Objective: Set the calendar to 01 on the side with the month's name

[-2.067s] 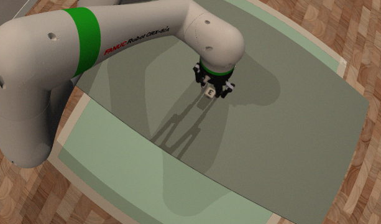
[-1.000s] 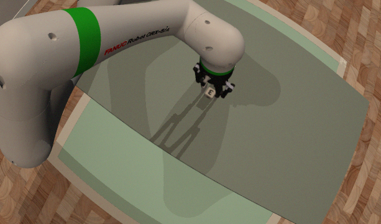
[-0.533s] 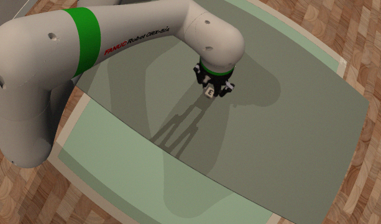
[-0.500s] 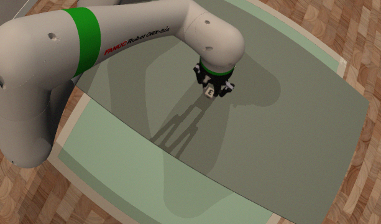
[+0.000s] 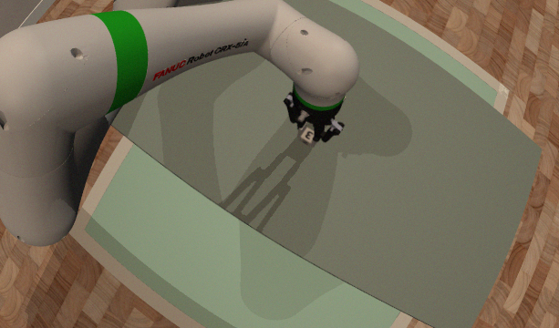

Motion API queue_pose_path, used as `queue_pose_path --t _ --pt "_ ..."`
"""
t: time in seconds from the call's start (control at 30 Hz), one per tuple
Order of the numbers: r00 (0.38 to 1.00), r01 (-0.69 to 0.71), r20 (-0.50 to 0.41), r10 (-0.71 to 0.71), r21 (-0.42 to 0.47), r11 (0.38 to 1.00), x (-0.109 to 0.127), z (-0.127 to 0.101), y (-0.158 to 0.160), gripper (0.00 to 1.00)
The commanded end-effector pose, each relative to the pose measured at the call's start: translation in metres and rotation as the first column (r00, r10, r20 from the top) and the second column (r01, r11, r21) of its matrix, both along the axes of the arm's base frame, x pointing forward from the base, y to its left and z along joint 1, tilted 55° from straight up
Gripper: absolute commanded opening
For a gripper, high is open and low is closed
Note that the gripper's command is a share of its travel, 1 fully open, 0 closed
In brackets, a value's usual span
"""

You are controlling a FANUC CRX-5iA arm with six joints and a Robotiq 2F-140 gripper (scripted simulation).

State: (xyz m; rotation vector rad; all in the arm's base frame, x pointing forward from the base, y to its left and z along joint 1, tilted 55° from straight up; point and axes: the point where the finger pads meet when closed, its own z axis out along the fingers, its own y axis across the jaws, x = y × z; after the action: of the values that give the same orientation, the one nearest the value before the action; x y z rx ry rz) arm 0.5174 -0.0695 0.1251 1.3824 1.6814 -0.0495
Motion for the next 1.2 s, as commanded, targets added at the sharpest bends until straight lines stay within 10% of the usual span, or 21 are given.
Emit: queue_pose_path --t 0.0,1.17 --pt "1.000 0.000 0.000 0.000 0.000 1.000 0.000 0.000 0.000 0.16" --pt "1.000 0.000 0.000 0.000 0.000 1.000 -0.061 0.057 0.055 0.16"
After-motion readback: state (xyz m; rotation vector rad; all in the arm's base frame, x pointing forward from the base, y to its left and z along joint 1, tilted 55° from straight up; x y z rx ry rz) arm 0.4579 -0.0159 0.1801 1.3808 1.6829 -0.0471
